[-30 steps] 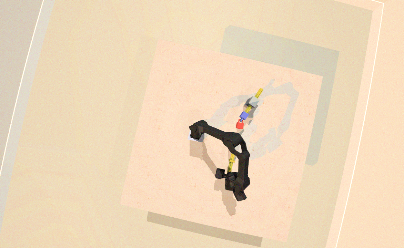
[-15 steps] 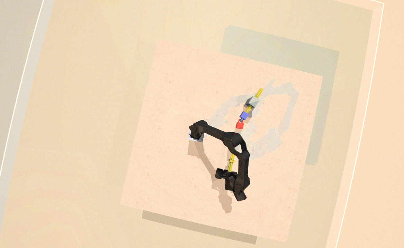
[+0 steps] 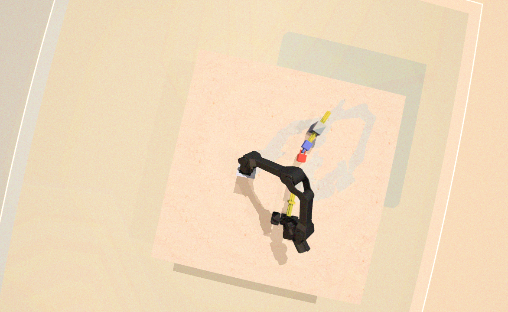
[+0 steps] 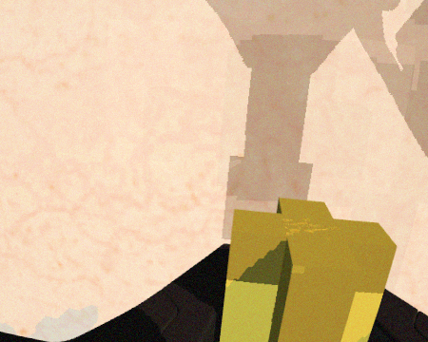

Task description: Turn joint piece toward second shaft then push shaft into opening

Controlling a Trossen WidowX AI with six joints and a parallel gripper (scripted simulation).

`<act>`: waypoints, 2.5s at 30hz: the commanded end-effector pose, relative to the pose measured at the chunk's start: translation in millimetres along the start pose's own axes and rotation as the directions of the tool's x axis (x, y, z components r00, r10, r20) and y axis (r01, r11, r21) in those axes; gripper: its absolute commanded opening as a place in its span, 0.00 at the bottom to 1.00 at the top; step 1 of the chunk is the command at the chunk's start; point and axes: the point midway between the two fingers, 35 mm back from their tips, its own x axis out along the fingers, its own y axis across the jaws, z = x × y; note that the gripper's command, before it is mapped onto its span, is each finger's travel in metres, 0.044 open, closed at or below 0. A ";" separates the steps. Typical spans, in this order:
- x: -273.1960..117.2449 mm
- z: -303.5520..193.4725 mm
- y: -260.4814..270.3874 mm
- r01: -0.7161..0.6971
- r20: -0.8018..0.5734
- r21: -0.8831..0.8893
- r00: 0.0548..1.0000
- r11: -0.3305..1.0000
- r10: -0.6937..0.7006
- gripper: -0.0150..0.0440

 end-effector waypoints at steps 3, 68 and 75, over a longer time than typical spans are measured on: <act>0.0 0.0 0.0 0.000 0.000 0.000 1.000 1.000 0.000 0.29; 1.2 -75.8 -0.1 0.003 0.004 0.004 1.000 1.000 -0.003 0.25; 1.2 -75.8 -0.1 0.003 0.004 0.004 1.000 1.000 -0.003 0.25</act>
